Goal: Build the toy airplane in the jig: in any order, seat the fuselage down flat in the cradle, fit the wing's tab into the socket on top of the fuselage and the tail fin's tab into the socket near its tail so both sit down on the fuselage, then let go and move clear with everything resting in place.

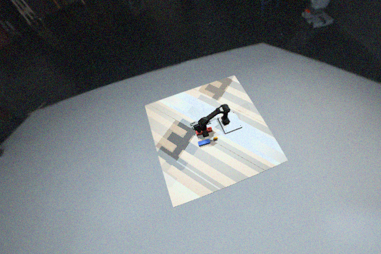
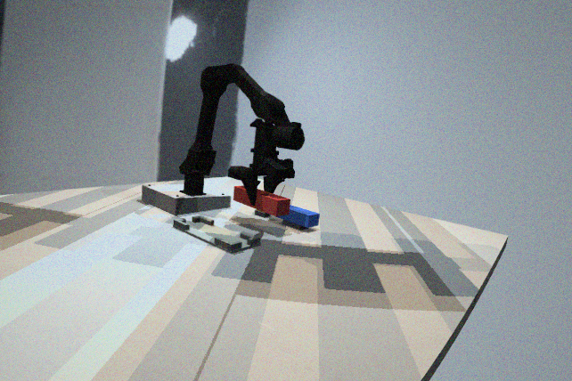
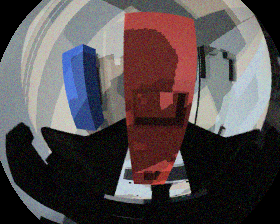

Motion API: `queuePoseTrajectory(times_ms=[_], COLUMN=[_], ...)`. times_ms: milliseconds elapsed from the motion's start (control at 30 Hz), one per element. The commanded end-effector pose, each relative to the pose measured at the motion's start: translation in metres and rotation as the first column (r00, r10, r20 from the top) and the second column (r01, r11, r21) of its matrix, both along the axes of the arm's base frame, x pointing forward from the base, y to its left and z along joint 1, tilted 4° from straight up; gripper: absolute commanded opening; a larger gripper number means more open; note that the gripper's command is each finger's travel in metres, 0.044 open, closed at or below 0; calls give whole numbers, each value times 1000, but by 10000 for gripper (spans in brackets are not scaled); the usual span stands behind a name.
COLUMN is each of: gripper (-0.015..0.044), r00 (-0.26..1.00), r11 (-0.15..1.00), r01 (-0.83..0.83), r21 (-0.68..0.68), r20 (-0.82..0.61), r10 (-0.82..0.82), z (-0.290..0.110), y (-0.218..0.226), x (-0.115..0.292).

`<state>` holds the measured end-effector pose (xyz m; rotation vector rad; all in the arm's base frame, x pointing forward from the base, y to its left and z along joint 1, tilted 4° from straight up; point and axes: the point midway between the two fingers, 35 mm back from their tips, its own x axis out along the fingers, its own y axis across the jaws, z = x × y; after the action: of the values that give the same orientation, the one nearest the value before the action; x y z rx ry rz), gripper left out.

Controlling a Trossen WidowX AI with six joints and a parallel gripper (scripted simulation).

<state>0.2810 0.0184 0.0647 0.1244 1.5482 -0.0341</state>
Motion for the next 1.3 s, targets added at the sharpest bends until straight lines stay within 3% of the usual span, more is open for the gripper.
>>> queuePoseTrajectory(times_ms=[0, 567, 1267], gripper=[0, 0, 0], r00=[1000, 1000, 1000], r11=[1000, 1000, 1000], r01=[-5, -5, -16], r21=[5, 5, -4], r20=[11, 10, 11], r10=[5, 5, 16], z=[16, 68, 44], y=[0, -3, -54], x=[2, -8, 0])
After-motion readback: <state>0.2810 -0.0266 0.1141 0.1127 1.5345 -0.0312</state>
